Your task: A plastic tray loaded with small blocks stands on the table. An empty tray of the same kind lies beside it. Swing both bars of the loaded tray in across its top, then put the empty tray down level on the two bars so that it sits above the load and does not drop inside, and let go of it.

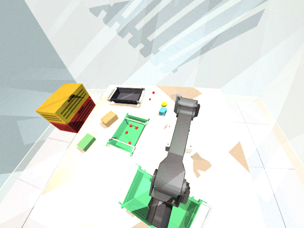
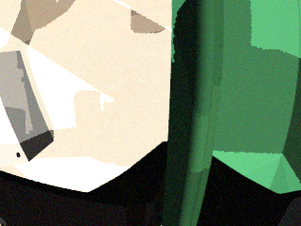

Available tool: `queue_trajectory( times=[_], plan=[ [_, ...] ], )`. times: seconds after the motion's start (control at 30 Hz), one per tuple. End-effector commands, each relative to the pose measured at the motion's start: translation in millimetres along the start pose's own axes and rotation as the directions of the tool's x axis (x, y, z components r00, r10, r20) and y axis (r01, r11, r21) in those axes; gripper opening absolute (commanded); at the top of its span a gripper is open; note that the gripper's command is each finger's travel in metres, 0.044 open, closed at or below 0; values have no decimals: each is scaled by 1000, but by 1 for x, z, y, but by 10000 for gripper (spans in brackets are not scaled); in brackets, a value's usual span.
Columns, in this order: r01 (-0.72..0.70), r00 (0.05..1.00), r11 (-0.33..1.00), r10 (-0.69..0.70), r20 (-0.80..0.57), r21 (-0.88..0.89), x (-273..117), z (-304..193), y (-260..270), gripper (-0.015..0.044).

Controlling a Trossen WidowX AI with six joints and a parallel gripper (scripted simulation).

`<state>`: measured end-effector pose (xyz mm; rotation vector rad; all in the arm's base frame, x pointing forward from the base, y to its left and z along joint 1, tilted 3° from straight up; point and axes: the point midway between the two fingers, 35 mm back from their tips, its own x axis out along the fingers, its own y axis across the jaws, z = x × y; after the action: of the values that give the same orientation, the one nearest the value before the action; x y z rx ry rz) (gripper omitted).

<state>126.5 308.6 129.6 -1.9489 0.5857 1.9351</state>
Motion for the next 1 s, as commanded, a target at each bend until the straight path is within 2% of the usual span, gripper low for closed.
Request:
queue_trajectory(
  times=[0.0,0.97],
  plan=[
    [29,1000,1000,-29,5,3,-9,1,-5,0],
    [30,1000,999,-30,4,36,-9,-9,-5,0]
  ],
)
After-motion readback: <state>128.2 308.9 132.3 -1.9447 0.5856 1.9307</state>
